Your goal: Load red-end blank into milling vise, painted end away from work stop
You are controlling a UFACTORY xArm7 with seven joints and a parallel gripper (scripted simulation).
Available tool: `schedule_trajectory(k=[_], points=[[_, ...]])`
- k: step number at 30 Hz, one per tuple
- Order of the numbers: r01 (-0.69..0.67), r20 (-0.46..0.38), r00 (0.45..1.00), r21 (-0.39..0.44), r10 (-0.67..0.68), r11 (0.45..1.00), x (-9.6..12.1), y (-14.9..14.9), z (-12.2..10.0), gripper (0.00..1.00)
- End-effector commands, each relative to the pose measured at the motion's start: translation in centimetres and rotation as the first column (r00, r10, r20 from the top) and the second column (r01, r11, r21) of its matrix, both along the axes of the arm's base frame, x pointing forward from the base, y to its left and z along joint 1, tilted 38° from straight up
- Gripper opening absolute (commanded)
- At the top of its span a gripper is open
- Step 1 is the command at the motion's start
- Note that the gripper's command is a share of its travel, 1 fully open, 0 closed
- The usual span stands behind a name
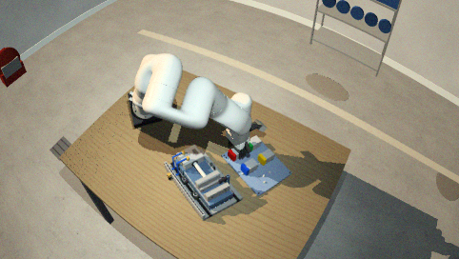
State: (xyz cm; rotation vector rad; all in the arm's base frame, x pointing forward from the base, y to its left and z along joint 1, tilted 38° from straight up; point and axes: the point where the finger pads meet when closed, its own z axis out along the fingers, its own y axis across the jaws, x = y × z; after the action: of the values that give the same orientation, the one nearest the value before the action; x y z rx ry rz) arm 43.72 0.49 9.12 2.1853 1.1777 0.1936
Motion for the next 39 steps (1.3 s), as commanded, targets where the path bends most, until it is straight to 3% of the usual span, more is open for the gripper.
schedule_trajectory(k=[1, 39], points=[[-0.002, 0.002, 1.0, 0.001, 0.002, 1.0, -0.02, 0.22, 0.25, 0.73], [-0.002, 0.002, 1.0, 0.001, 0.002, 1.0, -0.26, 0.5, 0.72, 0.73]])
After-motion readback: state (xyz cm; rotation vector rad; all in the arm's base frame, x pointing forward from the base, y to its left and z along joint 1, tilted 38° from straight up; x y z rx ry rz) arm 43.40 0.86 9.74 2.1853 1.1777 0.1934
